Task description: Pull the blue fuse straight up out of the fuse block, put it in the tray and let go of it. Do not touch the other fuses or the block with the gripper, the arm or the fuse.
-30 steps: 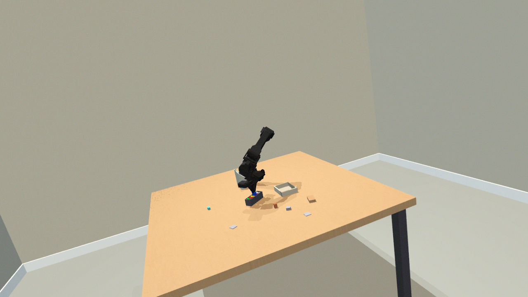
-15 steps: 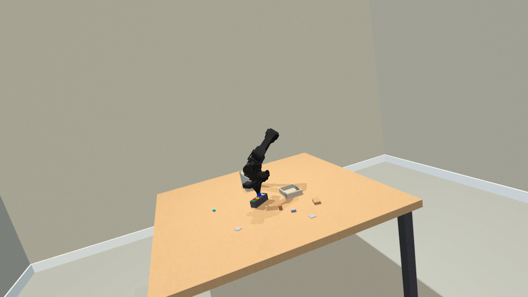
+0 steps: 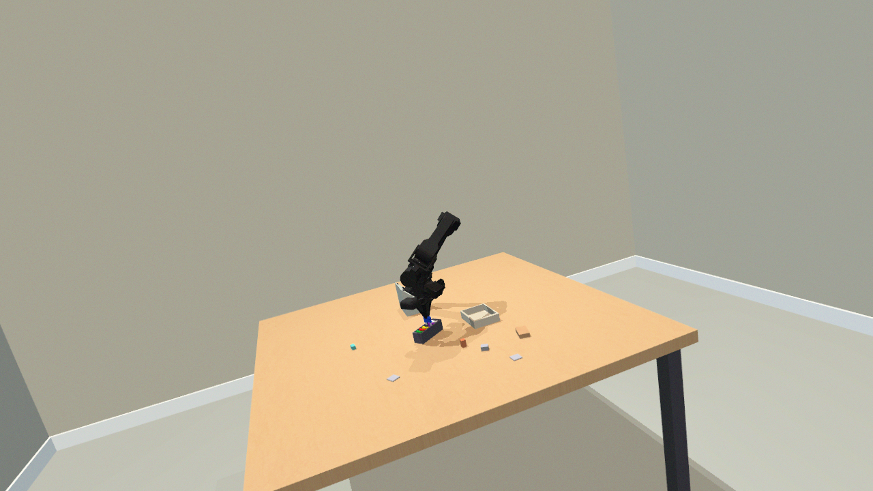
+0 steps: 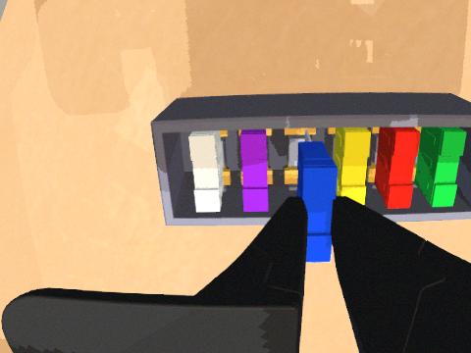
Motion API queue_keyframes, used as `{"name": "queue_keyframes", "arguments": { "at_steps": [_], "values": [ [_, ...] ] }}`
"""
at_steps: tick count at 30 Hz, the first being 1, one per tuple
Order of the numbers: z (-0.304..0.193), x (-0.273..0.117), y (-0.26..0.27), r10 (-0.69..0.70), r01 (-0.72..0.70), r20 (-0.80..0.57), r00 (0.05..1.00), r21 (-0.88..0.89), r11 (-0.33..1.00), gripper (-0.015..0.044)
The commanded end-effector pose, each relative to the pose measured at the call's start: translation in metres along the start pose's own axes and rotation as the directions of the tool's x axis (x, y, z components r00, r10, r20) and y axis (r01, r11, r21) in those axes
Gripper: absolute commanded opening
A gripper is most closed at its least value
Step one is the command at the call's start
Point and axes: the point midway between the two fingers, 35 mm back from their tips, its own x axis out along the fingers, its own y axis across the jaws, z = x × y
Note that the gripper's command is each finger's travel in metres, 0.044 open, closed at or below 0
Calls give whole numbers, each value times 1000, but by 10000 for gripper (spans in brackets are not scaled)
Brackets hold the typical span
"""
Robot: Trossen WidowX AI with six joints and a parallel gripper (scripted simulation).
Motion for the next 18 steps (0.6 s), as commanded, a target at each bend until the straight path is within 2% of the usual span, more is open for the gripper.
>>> {"name": "queue_keyframes", "arguments": {
  "at_steps": [1, 18],
  "values": [
    [0, -3, 0, -4, 4, -4, 1000, -5, 1000, 0],
    [0, -23, 0, -4, 4, -4, 1000, -4, 1000, 0]
  ]
}}
